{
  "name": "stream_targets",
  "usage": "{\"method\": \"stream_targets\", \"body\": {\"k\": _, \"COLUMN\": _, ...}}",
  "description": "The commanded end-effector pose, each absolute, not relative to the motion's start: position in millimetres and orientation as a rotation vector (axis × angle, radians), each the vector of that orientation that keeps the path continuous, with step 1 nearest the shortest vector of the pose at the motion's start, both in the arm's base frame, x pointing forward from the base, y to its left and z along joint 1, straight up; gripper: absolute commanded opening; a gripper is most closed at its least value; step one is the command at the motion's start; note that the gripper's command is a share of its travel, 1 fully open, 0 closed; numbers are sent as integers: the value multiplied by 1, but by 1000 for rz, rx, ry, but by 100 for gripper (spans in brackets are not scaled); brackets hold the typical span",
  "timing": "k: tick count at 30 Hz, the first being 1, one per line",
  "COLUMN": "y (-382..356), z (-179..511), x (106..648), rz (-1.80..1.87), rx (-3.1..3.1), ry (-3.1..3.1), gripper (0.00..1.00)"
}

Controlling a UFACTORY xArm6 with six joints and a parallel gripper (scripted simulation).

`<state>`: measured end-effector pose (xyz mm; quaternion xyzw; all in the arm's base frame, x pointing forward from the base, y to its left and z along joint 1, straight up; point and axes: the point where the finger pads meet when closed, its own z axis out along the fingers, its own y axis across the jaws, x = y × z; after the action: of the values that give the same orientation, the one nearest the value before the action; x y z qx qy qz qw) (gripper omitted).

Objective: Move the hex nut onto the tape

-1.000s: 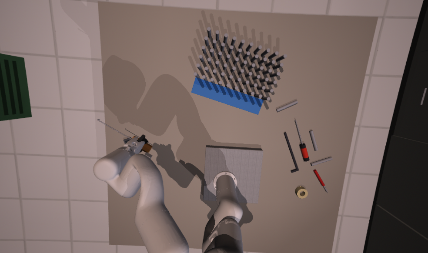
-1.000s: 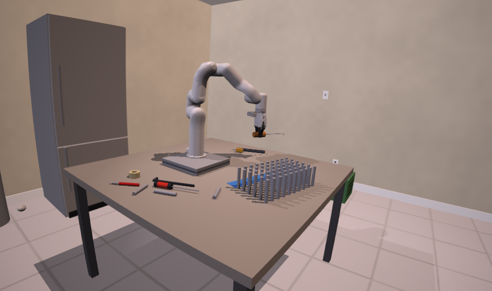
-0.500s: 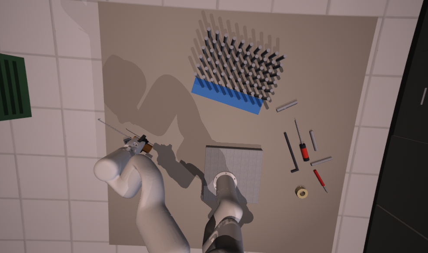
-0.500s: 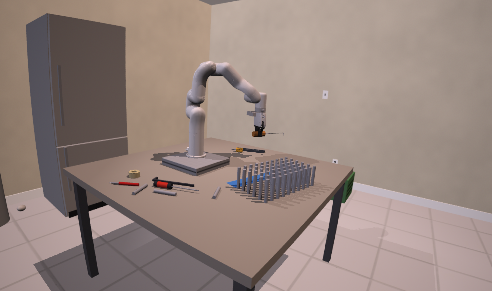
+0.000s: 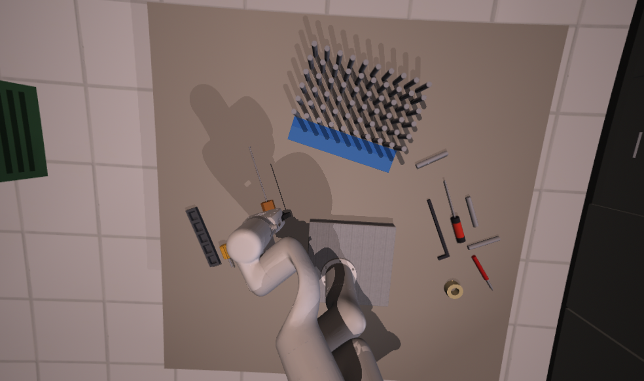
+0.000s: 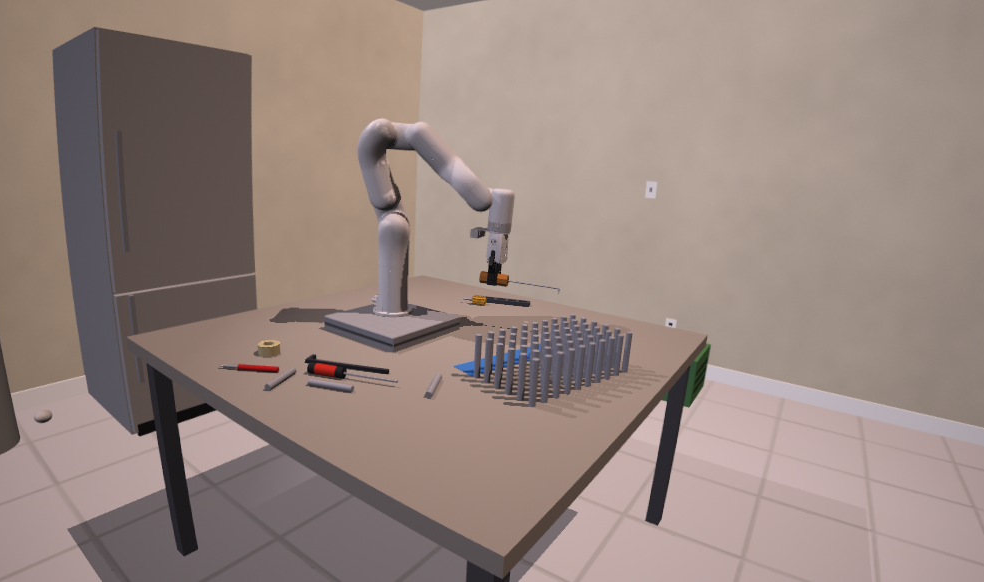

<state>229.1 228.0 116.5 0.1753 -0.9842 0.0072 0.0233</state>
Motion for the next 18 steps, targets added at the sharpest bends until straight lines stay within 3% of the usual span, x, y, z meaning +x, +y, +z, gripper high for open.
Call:
{"method": "stream_targets", "body": {"k": 1, "y": 160, "z": 123, "x": 239, "rz": 6, "rx": 116, "ry": -3121, "gripper": 0}}
{"method": "stream_targets", "body": {"k": 5, "y": 100, "z": 123, "x": 246, "rz": 0, "rx": -330, "ry": -3118, "gripper": 0}}
{"method": "stream_targets", "body": {"k": 11, "y": 33, "z": 131, "x": 254, "rz": -2, "rx": -389, "ry": -3114, "gripper": 0}}
{"method": "stream_targets", "body": {"k": 18, "y": 33, "z": 131, "x": 254, "rz": -2, "rx": -389, "ry": -3114, "gripper": 0}}
